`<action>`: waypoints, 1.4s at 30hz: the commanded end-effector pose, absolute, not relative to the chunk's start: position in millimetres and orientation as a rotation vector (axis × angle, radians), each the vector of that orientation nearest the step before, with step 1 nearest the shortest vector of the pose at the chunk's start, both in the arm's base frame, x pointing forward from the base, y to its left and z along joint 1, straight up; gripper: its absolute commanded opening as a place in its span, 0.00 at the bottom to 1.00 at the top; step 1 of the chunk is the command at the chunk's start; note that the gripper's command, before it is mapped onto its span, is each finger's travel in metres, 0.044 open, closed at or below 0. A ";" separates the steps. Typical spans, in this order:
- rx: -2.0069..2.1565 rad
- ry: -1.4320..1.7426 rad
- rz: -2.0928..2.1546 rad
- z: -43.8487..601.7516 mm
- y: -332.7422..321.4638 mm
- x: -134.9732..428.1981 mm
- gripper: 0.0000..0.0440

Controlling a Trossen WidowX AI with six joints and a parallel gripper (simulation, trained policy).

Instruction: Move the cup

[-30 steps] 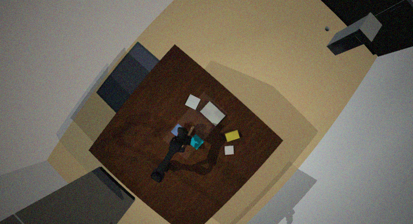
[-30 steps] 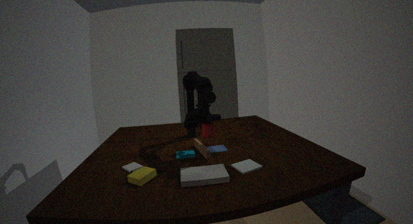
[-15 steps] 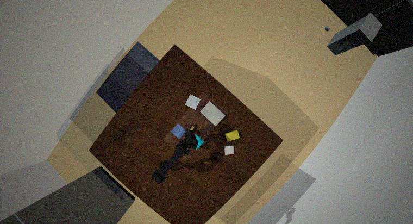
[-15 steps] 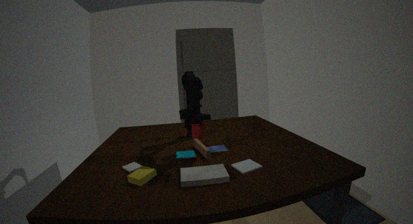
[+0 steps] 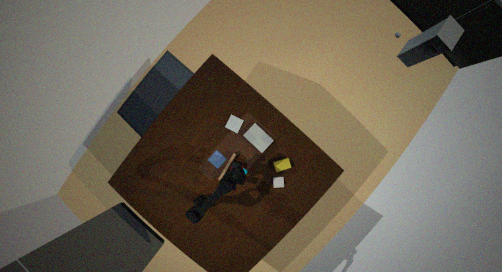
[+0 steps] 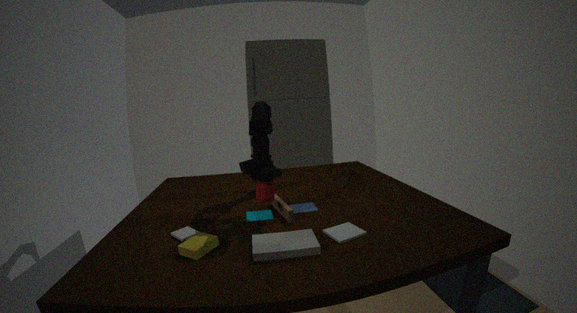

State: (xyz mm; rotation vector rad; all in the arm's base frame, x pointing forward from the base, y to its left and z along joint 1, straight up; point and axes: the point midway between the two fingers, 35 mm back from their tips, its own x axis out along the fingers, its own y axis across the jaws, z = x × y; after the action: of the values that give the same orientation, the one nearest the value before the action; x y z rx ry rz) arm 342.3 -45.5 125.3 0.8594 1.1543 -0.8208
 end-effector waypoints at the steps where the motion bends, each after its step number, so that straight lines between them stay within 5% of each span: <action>1: 0.856 1.155 -0.833 116.3 -51.5 339.4 0.00; 17: 0.875 1.171 -0.888 74.7 -63.6 318.7 0.03; 26: 0.917 1.115 -0.880 73.9 -72.8 320.2 0.33; 42: 0.972 1.045 -0.819 104.4 -75.7 308.6 0.48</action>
State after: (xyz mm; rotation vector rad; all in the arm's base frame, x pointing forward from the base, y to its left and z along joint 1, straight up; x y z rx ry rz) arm 311.9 -75.6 102.0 0.9673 1.0447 -0.8269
